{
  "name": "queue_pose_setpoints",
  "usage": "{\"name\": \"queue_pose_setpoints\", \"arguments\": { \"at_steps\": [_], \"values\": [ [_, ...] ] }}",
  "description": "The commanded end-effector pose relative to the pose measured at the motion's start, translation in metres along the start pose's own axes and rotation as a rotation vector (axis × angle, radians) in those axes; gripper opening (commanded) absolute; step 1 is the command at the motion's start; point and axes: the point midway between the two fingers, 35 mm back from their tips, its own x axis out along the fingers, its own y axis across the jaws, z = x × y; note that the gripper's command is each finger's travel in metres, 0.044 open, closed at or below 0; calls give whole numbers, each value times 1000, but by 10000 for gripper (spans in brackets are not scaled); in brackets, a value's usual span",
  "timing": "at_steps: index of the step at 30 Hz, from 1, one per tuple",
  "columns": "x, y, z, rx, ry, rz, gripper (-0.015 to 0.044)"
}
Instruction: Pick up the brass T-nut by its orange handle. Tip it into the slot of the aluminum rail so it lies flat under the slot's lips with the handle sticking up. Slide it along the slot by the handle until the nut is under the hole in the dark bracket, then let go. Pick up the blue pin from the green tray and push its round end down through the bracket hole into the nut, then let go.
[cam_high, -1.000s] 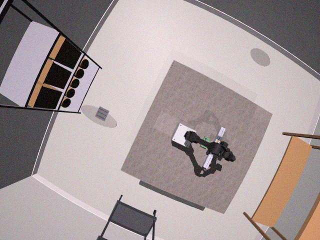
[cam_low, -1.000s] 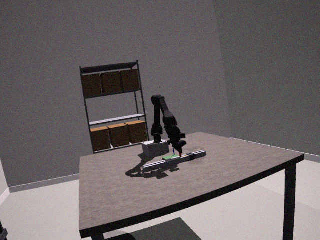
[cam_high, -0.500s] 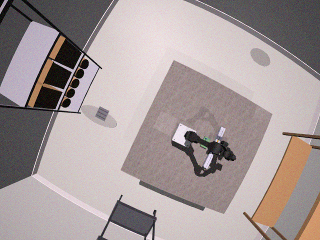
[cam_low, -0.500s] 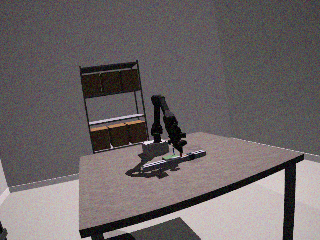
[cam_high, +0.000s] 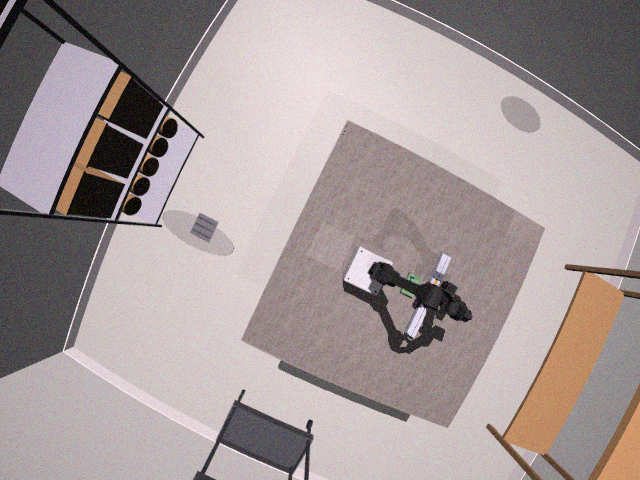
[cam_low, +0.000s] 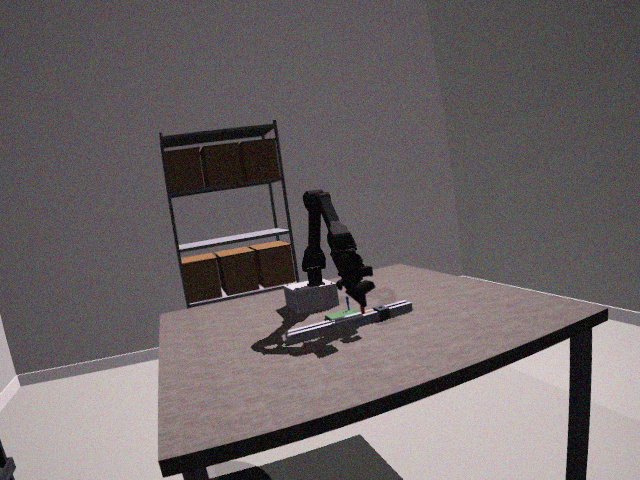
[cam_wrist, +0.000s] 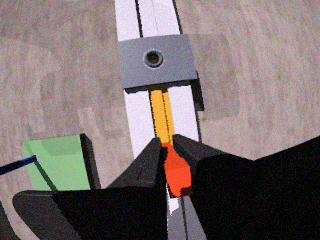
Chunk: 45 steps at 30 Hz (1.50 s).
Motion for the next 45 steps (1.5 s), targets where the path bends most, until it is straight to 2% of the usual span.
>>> {"name": "queue_pose_setpoints", "arguments": {
  "at_steps": [1, 29, 40, 44, 45],
  "values": [
    [0, 0, 1, 1, -4, -2, -150],
    [0, 0, 0, 0, 0, 0, -150],
    [0, 0, 0, 0, 0, 0, 139],
    [0, 0, 0, 0, 0, 0, 145],
    [-2, 0, 1, -11, 10, 2, 171]
  ]
}}
